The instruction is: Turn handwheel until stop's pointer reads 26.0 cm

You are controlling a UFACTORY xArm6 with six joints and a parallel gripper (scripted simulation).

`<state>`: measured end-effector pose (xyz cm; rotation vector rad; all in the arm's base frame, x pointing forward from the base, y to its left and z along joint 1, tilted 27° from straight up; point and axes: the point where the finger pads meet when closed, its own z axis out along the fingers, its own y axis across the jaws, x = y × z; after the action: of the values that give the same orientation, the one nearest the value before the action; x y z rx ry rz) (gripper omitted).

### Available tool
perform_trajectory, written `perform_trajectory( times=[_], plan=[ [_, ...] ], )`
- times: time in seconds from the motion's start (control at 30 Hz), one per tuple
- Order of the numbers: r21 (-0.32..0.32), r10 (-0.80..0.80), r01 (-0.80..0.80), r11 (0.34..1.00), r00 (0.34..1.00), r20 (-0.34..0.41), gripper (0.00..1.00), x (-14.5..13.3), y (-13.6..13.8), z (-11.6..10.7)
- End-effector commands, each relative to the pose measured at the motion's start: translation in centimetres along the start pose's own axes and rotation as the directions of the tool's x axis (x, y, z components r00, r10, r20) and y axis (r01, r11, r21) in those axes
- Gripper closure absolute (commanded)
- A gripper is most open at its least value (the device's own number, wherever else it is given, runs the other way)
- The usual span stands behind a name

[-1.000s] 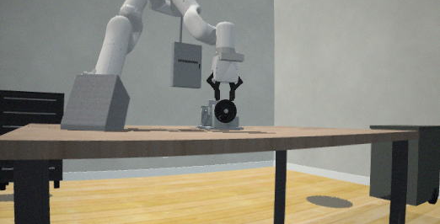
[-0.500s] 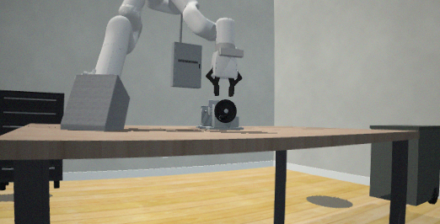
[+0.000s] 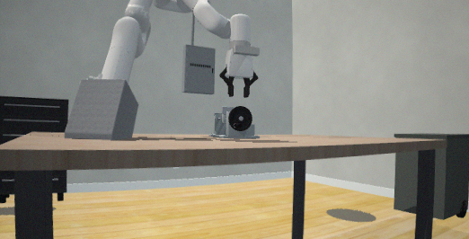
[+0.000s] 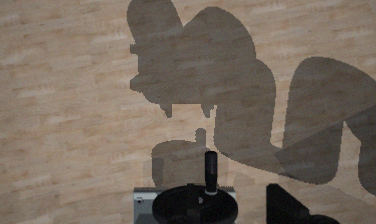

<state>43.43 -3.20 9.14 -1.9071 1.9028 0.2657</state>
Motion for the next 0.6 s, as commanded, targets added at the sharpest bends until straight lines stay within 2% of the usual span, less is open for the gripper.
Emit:
perform_trajectory(
  times=[0.0,0.13,0.17,0.23,0.27,0.3,0.37,0.47,0.57],
  plan=[
    [0.004,-0.002,0.002,1.0,1.0,-0.001,0.43,-2.1,-0.7,-0.2],
    [0.004,-0.002,0.002,1.0,1.0,-0.001,0.43,-6.7,-1.8,-0.2],
    [0.004,-0.002,0.002,1.0,1.0,-0.001,0.43,-6.7,-1.8,-0.2],
    [0.004,-0.002,0.002,1.0,1.0,-0.001,0.43,-9.5,-2.5,-0.2],
    [0.004,-0.002,0.002,1.0,1.0,-0.001,0.43,-9.5,-2.5,-0.2],
    [0.004,-0.002,0.002,1.0,1.0,-0.001,0.43,-11.0,-2.8,-0.2],
    [0.004,-0.002,0.002,1.0,1.0,-0.001,0.43,-11.0,-2.8,-0.2],
    [0.004,-0.002,0.002,1.0,1.0,-0.001,0.43,-15.2,-3.9,-0.2],
    [0.004,-0.002,0.002,1.0,1.0,-0.001,0.43,-16.5,-4.2,-0.2]
  ],
)
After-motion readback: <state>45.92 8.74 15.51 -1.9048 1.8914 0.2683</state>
